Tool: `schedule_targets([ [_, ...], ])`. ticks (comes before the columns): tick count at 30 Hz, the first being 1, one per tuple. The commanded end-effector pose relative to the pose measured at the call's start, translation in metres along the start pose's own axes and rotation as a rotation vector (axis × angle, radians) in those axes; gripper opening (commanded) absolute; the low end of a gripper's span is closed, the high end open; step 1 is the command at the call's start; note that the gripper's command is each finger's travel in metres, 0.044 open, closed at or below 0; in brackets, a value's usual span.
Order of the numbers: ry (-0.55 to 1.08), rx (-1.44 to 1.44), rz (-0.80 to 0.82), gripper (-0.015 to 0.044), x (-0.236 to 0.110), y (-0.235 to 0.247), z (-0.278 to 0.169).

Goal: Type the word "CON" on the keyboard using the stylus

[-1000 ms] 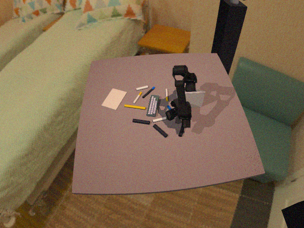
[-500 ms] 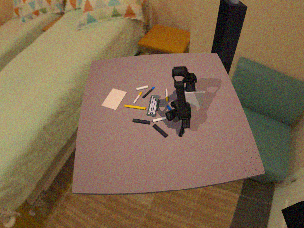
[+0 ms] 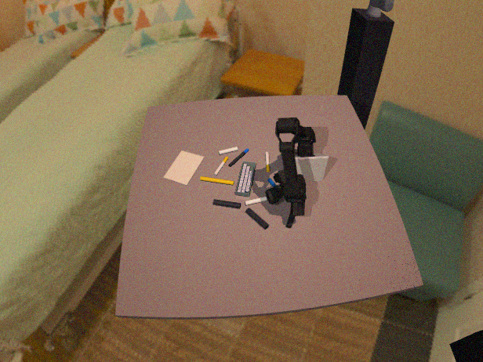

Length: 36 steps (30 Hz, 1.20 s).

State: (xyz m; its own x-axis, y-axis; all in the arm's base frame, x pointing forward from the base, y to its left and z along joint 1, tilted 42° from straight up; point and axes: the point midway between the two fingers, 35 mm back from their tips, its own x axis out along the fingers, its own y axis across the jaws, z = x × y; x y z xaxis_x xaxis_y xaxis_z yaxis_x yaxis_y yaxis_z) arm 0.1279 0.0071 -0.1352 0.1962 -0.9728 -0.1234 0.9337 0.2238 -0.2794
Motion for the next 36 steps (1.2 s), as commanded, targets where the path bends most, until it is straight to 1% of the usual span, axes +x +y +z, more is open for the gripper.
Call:
schedule_targets([
  [1,-0.007,-0.01,-0.002,0.015,0.0035,-0.0011,-0.0023],
  [36,-0.008,-0.01,-0.002,0.015,0.013,-0.0012,-0.0113],
])
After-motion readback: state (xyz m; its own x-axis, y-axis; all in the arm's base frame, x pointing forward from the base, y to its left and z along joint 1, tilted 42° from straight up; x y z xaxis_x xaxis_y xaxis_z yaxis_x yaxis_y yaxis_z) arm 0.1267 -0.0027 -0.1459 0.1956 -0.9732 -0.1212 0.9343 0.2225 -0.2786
